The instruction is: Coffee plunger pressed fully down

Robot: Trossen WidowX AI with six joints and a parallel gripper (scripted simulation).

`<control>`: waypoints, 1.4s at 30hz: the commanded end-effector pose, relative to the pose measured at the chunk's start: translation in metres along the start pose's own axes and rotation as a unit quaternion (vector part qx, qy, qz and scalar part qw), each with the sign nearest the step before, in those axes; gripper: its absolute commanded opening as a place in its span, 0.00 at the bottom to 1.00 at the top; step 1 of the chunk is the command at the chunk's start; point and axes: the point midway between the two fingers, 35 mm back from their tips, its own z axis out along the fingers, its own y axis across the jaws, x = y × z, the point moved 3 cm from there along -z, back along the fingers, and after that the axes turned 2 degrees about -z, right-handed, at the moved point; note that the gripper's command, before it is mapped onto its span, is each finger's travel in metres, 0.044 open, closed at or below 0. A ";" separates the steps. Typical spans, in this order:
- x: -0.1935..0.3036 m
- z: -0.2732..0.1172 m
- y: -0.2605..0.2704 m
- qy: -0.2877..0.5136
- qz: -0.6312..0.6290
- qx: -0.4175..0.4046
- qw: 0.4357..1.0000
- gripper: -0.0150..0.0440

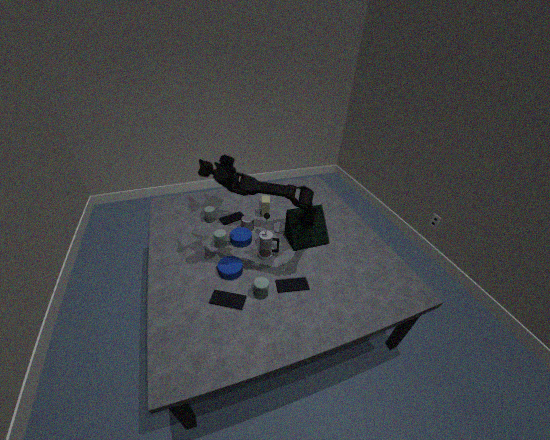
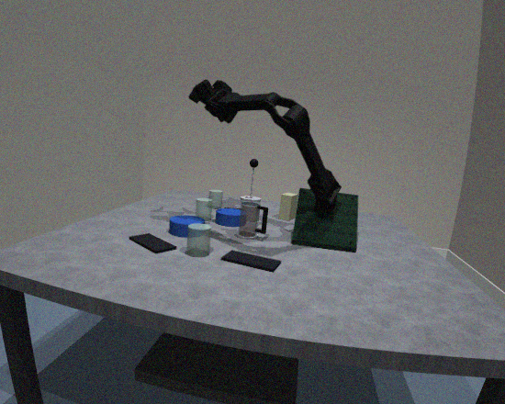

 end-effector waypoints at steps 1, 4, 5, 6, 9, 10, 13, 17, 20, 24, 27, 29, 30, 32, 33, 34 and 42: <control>-0.006 -0.002 -0.070 0.155 -0.193 0.050 0.968 1.00; -0.010 -0.010 -0.098 0.223 -0.252 0.053 0.940 1.00; -0.010 -0.013 -0.107 0.245 -0.269 0.051 0.930 1.00; -0.011 -0.017 -0.116 0.268 -0.285 0.049 0.919 1.00; -0.013 -0.032 -0.143 0.337 -0.324 0.033 0.883 1.00; -0.014 -0.038 -0.151 0.360 -0.334 0.025 0.871 1.00; -0.015 -0.058 -0.174 0.424 -0.356 -0.009 0.832 1.00; -0.015 -0.090 -0.200 0.499 -0.366 -0.074 0.782 1.00; -0.016 -0.116 -0.214 0.540 -0.358 -0.138 0.749 1.00; -0.017 -0.153 -0.225 0.568 -0.329 -0.240 0.715 1.00; -0.020 -0.180 -0.227 0.563 -0.295 -0.324 0.701 1.00; -0.024 -0.198 -0.227 0.544 -0.268 -0.381 0.698 1.00; -0.027 -0.206 -0.225 0.529 -0.253 -0.409 0.699 1.00; -0.033 -0.221 -0.222 0.486 -0.222 -0.463 0.707 1.00; -0.037 -0.228 -0.220 0.459 -0.206 -0.488 0.714 1.00; -0.041 -0.232 -0.218 0.433 -0.193 -0.506 0.720 1.00; -0.017 -0.240 -0.227 0.403 -0.228 -0.557 0.689 1.00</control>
